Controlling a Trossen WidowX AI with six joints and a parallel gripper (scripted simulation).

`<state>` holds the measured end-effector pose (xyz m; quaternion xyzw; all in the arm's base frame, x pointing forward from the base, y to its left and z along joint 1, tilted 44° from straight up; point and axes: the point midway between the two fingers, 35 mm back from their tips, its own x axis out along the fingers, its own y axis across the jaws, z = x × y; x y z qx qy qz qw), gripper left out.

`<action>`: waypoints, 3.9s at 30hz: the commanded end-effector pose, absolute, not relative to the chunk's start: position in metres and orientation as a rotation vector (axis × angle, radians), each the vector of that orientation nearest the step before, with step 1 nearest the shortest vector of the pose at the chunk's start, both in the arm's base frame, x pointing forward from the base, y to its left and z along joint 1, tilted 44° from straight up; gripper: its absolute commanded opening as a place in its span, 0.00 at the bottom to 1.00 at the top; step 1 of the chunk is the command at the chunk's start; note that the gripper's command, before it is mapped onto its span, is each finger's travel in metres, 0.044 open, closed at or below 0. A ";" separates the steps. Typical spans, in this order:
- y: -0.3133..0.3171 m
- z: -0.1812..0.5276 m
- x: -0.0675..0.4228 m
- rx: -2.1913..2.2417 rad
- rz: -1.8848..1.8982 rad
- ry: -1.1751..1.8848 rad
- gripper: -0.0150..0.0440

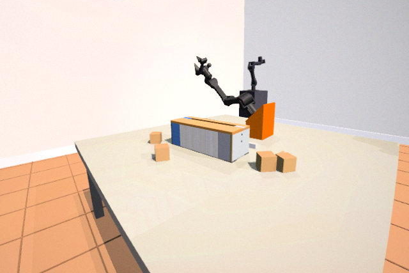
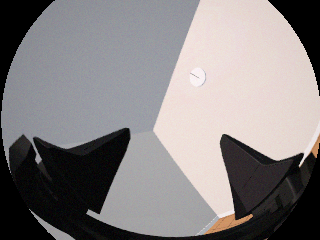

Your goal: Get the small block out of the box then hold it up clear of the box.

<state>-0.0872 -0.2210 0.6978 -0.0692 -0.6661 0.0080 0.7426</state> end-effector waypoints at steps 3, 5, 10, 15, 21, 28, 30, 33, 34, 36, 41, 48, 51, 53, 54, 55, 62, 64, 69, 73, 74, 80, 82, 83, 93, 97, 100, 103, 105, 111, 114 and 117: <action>-0.210 0.700 -0.082 -0.170 0.035 -1.443 0.93; -0.191 0.704 -0.074 -0.202 0.066 -1.411 0.93; -0.123 0.710 -0.039 -0.318 0.170 -1.288 0.93; -0.068 0.704 -0.008 -0.366 0.292 -1.171 0.93; 0.000 0.688 0.032 -0.462 0.397 -1.010 0.93; 0.077 0.653 0.084 -0.584 0.493 -0.788 0.93; 0.098 0.639 0.099 -0.624 0.514 -0.720 0.93; 0.132 0.611 0.127 -0.707 0.544 -0.596 0.93; 0.142 0.601 0.136 -0.736 0.553 -0.554 0.93; 0.162 0.579 0.154 -0.792 0.569 -0.468 0.93; 0.199 0.522 0.192 -0.908 0.596 -0.260 0.93; 0.226 0.441 0.233 -1.015 0.598 0.017 0.93; 0.233 0.402 0.248 -1.094 0.596 0.145 0.93; 0.235 0.370 0.259 -1.142 0.588 0.248 0.93; 0.235 0.355 0.264 -1.166 0.583 0.298 0.93; 0.235 0.342 0.268 -1.187 0.578 0.343 0.93; 0.220 0.250 0.285 -1.398 0.549 0.658 0.93; 0.209 0.218 0.287 -1.495 0.540 0.779 0.93; 0.173 0.151 0.282 -1.741 0.522 1.077 0.93; 0.134 0.105 0.271 -1.979 0.517 1.351 0.93; 0.123 0.096 0.267 -2.045 0.520 1.425 0.93; 0.088 0.073 0.253 -2.272 0.543 1.668 0.93; 0.088 0.073 0.253 -2.272 0.543 1.668 0.93; 0.088 0.073 0.253 -2.272 0.543 1.668 0.93; 0.082 0.063 0.256 -2.271 0.546 1.666 0.93; 0.079 0.057 0.258 -2.271 0.546 1.666 0.93; 0.076 0.053 0.259 -2.271 0.547 1.665 0.93; 0.073 0.049 0.260 -2.271 0.547 1.665 0.93; 0.071 0.047 0.261 -2.271 0.547 1.665 0.93; 0.065 0.039 0.263 -2.271 0.547 1.665 0.93; 0.062 0.035 0.264 -2.271 0.546 1.665 0.93; 0.059 0.032 0.264 -2.271 0.546 1.665 0.93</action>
